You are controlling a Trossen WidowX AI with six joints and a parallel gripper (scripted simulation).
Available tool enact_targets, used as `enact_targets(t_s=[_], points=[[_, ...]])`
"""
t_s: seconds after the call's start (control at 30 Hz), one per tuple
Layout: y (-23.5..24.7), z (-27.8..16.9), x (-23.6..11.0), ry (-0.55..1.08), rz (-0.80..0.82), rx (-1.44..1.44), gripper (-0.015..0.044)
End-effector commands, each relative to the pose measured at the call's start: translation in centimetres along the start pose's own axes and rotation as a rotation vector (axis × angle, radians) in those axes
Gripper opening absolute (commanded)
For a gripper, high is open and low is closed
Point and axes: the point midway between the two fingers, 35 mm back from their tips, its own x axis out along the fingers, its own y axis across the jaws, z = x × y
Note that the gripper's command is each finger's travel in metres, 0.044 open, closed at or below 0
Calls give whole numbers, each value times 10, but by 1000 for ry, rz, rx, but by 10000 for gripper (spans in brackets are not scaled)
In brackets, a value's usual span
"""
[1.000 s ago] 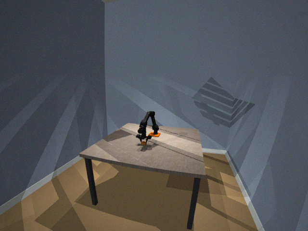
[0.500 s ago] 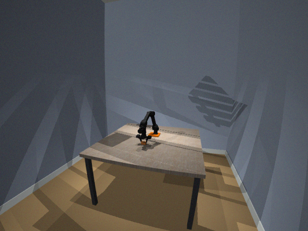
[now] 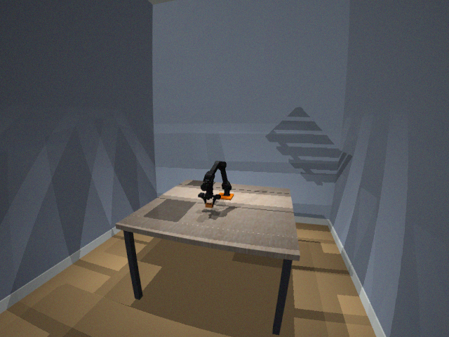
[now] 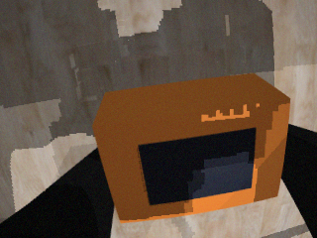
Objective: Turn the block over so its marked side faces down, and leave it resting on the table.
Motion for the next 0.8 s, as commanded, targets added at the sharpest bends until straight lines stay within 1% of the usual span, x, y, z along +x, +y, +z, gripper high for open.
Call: enact_targets(t_s=[0.0, 0.77], points=[[0, -1, 3, -28, 5, -1, 0], [0, -1, 10, -363, 8, 4, 0]])
